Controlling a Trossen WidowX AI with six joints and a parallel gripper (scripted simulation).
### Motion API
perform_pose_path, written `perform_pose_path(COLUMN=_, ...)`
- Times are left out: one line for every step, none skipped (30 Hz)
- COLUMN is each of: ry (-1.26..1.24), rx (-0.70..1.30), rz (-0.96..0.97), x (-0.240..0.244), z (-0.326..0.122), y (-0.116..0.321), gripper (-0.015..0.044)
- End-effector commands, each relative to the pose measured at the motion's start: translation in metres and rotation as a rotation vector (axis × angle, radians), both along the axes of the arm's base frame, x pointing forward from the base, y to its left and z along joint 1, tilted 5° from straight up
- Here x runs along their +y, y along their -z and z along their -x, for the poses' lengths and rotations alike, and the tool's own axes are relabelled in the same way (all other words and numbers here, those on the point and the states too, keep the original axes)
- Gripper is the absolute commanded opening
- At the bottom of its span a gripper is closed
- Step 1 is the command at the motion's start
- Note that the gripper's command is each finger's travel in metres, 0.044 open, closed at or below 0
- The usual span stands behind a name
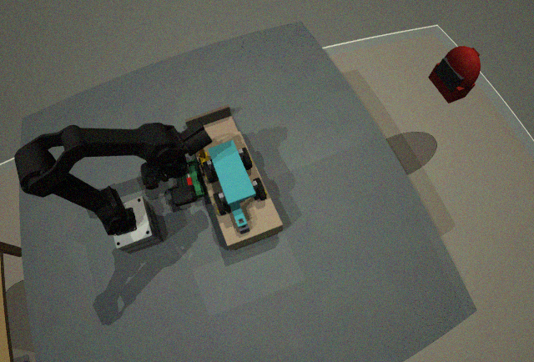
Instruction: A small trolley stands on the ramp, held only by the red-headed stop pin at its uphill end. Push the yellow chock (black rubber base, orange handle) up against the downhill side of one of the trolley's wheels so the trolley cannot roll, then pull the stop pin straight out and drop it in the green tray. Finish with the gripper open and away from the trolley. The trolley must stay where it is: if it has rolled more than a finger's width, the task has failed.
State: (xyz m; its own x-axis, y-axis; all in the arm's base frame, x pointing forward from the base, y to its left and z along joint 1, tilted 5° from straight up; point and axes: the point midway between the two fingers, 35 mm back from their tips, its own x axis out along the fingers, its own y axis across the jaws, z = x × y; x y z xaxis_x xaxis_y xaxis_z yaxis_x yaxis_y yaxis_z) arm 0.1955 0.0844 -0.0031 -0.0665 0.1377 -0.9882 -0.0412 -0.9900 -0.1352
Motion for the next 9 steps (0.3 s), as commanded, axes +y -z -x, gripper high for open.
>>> perform_pose_path(ry=-0.003, rx=-0.013, rz=-0.006, x=0.001, z=-0.003, y=-0.015, gripper=0.044)
perform_pose_path(ry=-0.003, rx=-0.013, rz=-0.006, x=0.001, z=-0.003, y=-0.019, gripper=0.044)
perform_pose_path(ry=-0.003, rx=-0.013, rz=-0.006, x=0.002, z=-0.004, y=-0.022, gripper=0.044)
perform_pose_path(ry=-0.003, rx=-0.013, rz=-0.006, x=0.002, z=-0.004, y=-0.025, gripper=0.044)
perform_pose_path(ry=-0.003, rx=-0.013, rz=-0.006, x=0.002, z=-0.005, y=-0.027, gripper=0.044)
perform_pose_path(ry=-0.003, rx=-0.013, rz=-0.006, x=0.002, z=-0.005, y=-0.03, gripper=0.044)
perform_pose_path(ry=-0.003, rx=-0.013, rz=-0.006, x=0.002, z=-0.006, y=-0.033, gripper=0.044)
perform_pose_path(ry=-0.003, rx=-0.013, rz=-0.006, x=0.003, z=-0.006, y=-0.036, gripper=0.044)
perform_pose_path(ry=-0.003, rx=-0.013, rz=-0.006, x=0.003, z=-0.007, y=-0.039, gripper=0.044)
